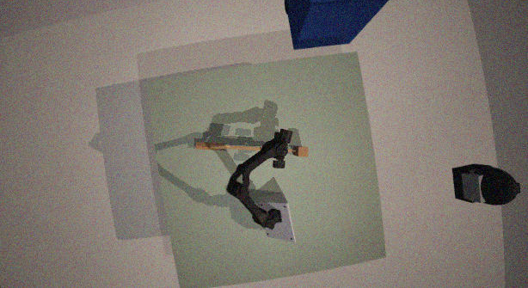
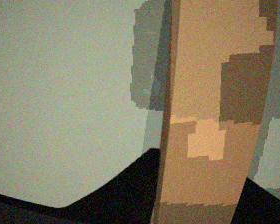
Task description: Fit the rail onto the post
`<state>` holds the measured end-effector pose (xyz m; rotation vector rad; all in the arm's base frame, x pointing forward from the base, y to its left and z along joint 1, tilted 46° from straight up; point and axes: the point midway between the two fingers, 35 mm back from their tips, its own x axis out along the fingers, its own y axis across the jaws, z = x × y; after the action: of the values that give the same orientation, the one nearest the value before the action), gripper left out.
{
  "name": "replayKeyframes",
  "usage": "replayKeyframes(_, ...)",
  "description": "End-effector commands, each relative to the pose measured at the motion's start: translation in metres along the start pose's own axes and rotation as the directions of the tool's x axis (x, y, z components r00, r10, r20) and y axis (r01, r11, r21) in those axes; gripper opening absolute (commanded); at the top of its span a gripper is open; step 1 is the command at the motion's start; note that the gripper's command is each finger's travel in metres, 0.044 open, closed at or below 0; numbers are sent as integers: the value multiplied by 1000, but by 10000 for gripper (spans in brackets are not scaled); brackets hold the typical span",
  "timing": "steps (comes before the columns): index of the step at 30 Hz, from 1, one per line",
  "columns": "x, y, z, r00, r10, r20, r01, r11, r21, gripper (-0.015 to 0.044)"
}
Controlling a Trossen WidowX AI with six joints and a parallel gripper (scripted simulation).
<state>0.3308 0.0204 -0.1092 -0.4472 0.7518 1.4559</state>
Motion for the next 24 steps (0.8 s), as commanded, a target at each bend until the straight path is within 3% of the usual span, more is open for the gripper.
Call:
replayKeyframes(1,-4,-2,-3,1000,-9,-2,9,1000,-1,0)
replayKeyframes(24,-2,-2,-10,1000,-9,-2,9,1000,-1,0)
